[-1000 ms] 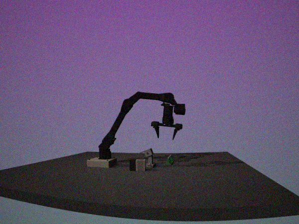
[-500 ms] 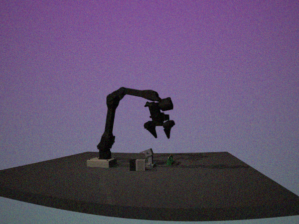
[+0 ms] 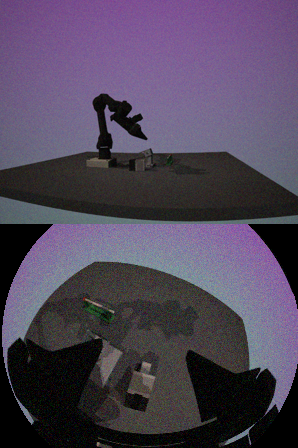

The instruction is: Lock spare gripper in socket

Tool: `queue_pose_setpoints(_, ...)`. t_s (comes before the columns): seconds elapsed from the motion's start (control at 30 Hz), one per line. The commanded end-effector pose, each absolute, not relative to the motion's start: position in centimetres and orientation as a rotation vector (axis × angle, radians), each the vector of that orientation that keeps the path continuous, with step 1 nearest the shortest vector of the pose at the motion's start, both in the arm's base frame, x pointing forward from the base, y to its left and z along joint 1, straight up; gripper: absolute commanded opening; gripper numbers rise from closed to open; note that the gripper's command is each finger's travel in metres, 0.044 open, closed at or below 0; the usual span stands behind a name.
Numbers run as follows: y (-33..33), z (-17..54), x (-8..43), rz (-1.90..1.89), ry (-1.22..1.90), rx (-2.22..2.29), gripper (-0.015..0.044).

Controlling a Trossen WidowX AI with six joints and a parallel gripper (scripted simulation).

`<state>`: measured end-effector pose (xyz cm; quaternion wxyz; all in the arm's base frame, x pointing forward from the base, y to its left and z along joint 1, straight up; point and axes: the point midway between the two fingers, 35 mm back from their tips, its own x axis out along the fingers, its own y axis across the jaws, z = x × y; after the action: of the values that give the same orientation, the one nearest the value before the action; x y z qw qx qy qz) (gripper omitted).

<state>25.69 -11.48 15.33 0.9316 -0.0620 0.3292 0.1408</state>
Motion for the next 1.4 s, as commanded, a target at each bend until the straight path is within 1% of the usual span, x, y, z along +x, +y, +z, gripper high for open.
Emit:
queue_pose_setpoints(0.0, -12.1, 14.6, 23.0, 0.168, 0.559, -0.066, 0.0440)
queue_pose_setpoints(0.1, -12.3, 14.1, 22.0, 0.123, 0.518, -0.046, 0.0440)
queue_pose_setpoints(0.37, -12.5, 13.4, 22.1, 0.123, 0.518, -0.046, 0.0440)
queue_pose_setpoints(0.73, -12.6, 7.3, 22.1, 0.124, 0.519, -0.046, 0.0440)
queue_pose_setpoints(1.37, -13.1, 4.6, 22.3, 0.124, 0.519, -0.046, 0.0440)
